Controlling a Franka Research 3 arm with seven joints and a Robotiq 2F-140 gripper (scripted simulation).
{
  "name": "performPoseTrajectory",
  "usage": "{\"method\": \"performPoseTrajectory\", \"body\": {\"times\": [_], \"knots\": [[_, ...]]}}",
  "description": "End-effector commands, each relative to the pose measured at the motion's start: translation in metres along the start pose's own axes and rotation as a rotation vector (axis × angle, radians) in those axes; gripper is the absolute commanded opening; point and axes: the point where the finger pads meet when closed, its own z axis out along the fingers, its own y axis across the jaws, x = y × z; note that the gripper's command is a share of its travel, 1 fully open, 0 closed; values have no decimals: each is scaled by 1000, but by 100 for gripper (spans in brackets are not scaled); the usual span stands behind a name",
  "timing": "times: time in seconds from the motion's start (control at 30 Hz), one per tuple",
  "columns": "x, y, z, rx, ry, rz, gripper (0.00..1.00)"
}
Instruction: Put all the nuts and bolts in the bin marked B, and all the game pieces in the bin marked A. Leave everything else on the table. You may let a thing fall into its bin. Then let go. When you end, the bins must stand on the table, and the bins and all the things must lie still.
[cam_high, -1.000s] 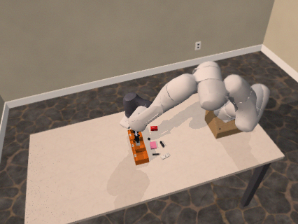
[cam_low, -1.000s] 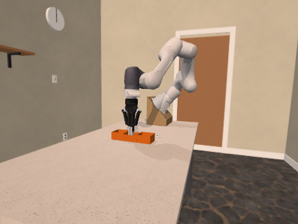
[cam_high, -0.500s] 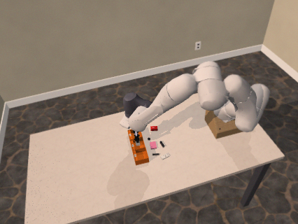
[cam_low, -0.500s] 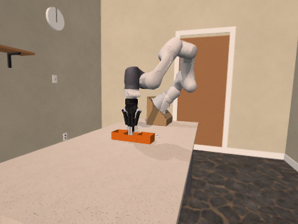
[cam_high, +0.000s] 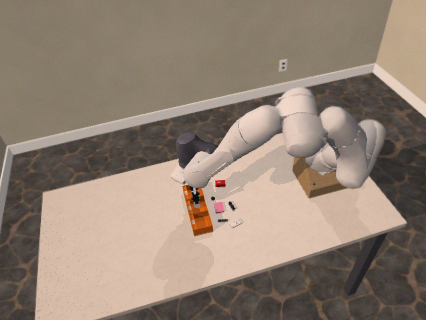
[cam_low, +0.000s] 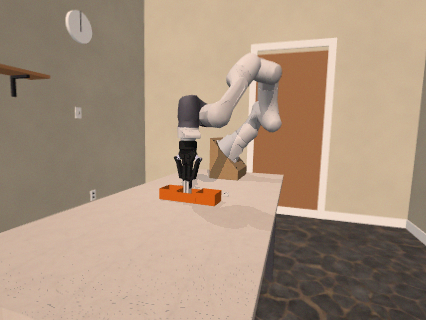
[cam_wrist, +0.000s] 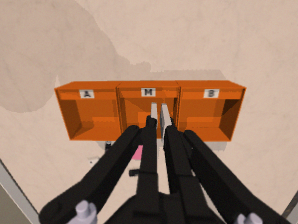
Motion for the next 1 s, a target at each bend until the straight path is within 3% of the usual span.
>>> {"method": "performPoseTrajectory", "body": {"times": [0.0,0.5,0.97], "knots": [[1,-1,0,3,4,1,5],[1,-1,0,3,4,1,5],[1,-1,-16,3,4,1,5]]}}
